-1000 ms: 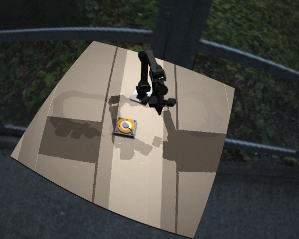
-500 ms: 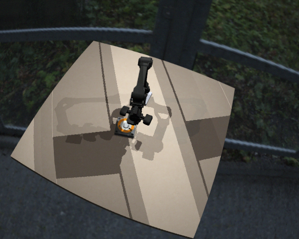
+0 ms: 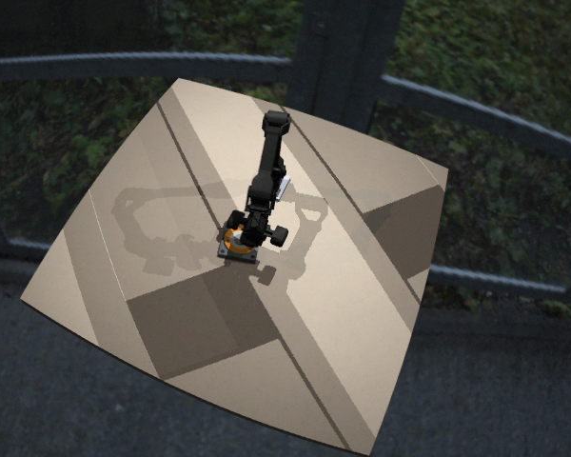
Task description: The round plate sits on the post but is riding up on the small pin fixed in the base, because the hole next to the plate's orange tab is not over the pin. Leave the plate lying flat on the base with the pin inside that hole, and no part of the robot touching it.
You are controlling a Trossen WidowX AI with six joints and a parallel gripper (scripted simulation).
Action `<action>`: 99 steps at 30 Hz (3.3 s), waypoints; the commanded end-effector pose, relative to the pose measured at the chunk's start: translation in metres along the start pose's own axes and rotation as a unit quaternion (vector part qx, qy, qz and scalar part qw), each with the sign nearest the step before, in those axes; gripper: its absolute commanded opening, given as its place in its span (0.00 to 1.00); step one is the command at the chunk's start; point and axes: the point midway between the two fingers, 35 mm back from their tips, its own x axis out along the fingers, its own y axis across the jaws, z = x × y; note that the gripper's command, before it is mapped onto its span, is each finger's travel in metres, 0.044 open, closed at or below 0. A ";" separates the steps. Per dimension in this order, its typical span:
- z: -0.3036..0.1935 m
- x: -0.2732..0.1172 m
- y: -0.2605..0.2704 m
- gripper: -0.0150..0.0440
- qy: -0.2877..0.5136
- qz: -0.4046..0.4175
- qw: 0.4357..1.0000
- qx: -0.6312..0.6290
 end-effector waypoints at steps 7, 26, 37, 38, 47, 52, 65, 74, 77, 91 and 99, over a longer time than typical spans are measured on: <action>0.002 0.009 -0.002 0.25 0.000 -0.002 1.000 -0.001; 0.026 0.009 -0.010 0.25 -0.001 -0.002 1.000 -0.001; 0.038 0.009 -0.020 0.25 -0.002 -0.003 1.000 -0.001; 0.039 0.008 -0.021 0.25 -0.002 -0.003 1.000 -0.001; 0.045 0.008 -0.030 0.25 -0.002 -0.003 1.000 -0.001; 0.047 0.007 -0.036 0.25 -0.002 -0.004 1.000 -0.001; 0.051 0.007 -0.049 0.25 -0.002 -0.004 1.000 -0.001; 0.051 0.005 -0.059 0.25 -0.002 -0.005 1.000 -0.001; 0.051 0.005 -0.062 0.25 -0.002 -0.005 1.000 -0.001; 0.044 0.004 -0.079 0.25 -0.002 -0.006 1.000 -0.001; 0.038 0.003 -0.088 0.25 -0.002 -0.007 1.000 -0.001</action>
